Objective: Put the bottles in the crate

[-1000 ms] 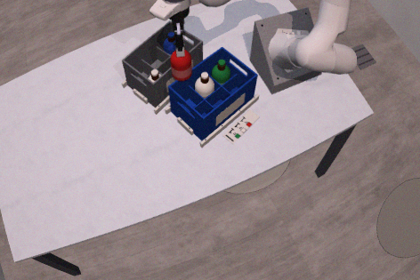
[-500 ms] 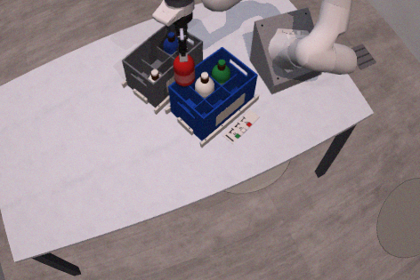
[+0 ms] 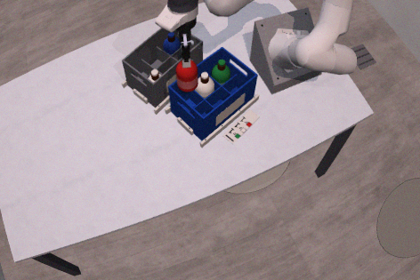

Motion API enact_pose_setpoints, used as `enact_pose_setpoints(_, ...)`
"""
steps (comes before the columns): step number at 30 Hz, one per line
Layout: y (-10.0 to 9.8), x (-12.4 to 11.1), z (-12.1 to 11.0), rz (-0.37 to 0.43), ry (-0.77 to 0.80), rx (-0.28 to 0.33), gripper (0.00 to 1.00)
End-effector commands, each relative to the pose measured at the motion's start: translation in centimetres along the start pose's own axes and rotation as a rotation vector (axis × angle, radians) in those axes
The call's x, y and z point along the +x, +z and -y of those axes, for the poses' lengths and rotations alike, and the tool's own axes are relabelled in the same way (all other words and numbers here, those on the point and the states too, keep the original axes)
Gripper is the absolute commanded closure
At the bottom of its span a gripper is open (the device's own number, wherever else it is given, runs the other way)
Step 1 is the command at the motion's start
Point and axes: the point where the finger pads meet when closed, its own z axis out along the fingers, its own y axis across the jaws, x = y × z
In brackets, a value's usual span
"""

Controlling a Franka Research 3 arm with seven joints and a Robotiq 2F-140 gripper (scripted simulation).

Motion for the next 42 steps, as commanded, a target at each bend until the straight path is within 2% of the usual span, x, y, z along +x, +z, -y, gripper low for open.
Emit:
enact_pose_setpoints(1,-0.45,0.26,0.56,-0.014,0.025,0.005,1.00)
enact_pose_setpoints(42,-0.46,0.61,0.48,-0.014,0.025,0.005,1.00)
